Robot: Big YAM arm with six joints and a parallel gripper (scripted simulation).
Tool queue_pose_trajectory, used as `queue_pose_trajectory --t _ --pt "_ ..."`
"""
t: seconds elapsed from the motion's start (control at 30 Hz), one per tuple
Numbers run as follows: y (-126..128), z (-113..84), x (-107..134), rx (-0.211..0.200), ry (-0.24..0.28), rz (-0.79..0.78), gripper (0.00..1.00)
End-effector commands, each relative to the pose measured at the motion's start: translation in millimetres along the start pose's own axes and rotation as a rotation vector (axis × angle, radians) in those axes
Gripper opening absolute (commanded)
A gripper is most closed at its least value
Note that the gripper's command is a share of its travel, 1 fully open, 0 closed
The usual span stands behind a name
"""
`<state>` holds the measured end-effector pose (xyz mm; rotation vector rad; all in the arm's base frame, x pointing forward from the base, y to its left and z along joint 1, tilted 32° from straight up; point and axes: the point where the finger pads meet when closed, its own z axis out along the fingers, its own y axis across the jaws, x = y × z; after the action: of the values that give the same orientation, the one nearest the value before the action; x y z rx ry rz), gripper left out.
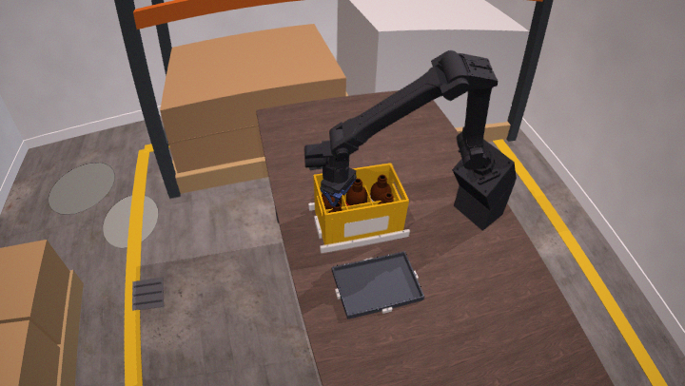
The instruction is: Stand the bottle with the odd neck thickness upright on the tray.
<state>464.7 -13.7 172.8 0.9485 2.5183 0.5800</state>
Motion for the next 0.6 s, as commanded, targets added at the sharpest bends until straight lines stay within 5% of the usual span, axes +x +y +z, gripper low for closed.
queue_pose_trajectory --t 0.0,0.57 --pt "-5.8 7.5 -5.6 0.007 0.003 0.006 0.61" --pt "-4.8 6.8 -6.8 0.006 0.001 0.005 0.61"
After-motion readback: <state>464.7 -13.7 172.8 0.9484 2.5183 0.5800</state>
